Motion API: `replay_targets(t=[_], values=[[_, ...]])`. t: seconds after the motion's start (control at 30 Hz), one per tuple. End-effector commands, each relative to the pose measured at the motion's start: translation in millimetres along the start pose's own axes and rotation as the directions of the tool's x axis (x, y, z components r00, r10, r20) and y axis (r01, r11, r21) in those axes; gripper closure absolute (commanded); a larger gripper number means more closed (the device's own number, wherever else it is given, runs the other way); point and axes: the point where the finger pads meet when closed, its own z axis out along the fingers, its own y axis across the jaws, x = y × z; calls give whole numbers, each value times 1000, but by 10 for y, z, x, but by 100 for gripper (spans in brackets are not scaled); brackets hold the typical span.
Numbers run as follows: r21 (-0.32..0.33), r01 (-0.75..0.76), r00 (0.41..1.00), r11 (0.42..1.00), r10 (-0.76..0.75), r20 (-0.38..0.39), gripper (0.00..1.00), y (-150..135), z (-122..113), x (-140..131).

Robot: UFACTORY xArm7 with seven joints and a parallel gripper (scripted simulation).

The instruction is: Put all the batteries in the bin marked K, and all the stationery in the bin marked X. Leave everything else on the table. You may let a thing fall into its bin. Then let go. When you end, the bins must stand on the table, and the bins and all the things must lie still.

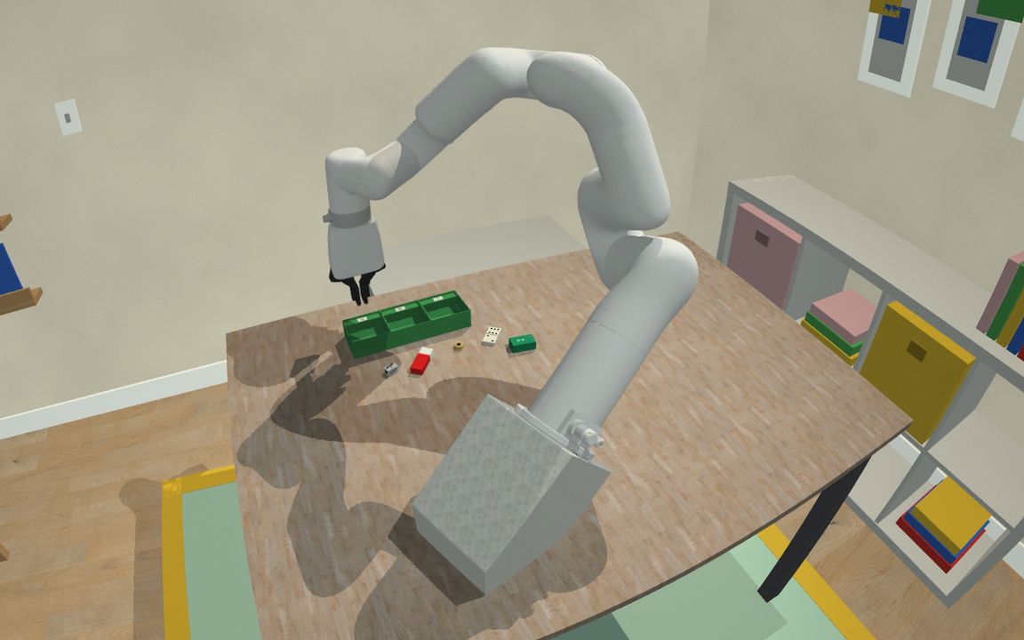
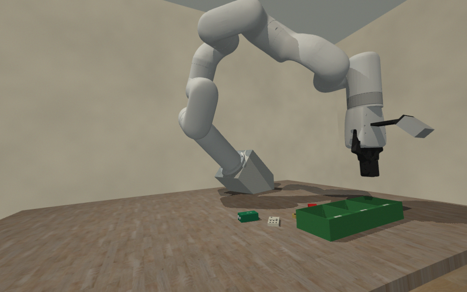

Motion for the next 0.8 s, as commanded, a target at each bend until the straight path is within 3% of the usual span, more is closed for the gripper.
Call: replay_targets(t=[0.0, 0.27, 0.67, 0.7, 0.77], values=[[1, 0, 1000, 1000, 0, -2, 93, 0, -378, 4], [1, 0, 1000, 1000, 0, -2, 93, -1, -1029, 3], [1, 0, 1000, 1000, 0, -2, 93, -1, -1029, 3], [1, -50, 999, 999, 50, -2, 58, 67, -998, -33], [1, -149, 989, 989, 149, -2, 58, 204, -938, -107]])
